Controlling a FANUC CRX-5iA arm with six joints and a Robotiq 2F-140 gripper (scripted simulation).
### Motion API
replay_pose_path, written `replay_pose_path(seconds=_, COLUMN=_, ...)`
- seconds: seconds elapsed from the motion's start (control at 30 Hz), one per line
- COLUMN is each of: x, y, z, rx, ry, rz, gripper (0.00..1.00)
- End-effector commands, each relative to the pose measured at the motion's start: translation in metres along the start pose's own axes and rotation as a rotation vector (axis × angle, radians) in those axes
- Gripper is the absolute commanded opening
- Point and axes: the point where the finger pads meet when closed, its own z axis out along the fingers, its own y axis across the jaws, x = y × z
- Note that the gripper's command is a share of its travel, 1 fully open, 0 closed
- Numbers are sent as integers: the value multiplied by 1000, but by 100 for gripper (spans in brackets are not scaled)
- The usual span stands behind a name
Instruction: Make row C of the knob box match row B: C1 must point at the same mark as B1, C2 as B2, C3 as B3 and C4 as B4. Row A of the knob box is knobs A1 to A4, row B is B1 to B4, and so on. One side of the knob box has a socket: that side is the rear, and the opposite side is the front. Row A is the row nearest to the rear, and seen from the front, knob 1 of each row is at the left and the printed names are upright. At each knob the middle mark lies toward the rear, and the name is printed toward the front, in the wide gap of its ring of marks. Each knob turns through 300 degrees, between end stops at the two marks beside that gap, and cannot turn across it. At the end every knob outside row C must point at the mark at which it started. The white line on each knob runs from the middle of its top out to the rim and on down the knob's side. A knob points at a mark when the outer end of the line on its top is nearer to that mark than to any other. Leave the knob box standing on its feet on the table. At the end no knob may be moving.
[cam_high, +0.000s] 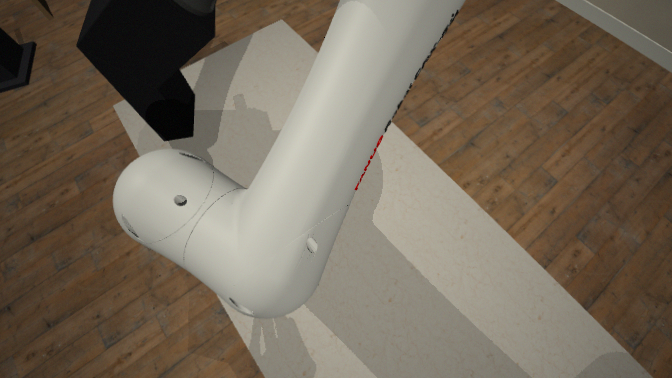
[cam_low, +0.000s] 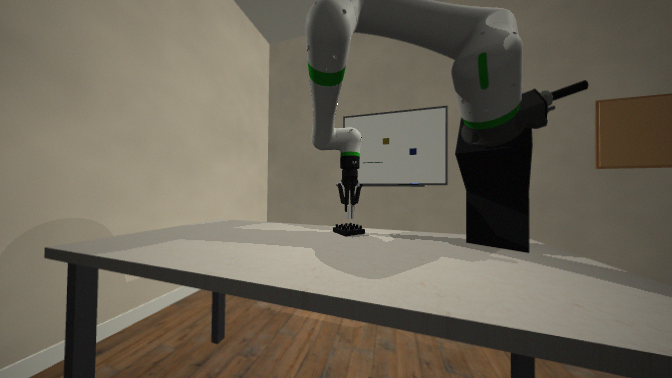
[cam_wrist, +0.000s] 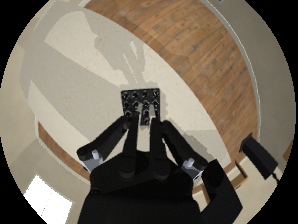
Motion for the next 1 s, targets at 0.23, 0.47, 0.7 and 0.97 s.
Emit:
replay_pose_path(seconds=0.23, x=0, y=0, z=-3, rx=0, ry=0, rz=0, gripper=12)
replay_pose_path(seconds=0.47, x=0, y=0, z=-3, rx=0, ry=0, rz=0, gripper=100)
replay_pose_path(seconds=0.7, x=0, y=0, z=-9, rx=0, ry=0, rz=0, gripper=100)
replay_pose_path(seconds=0.97, x=0, y=0, z=-47, rx=0, ry=0, rz=0, gripper=100)
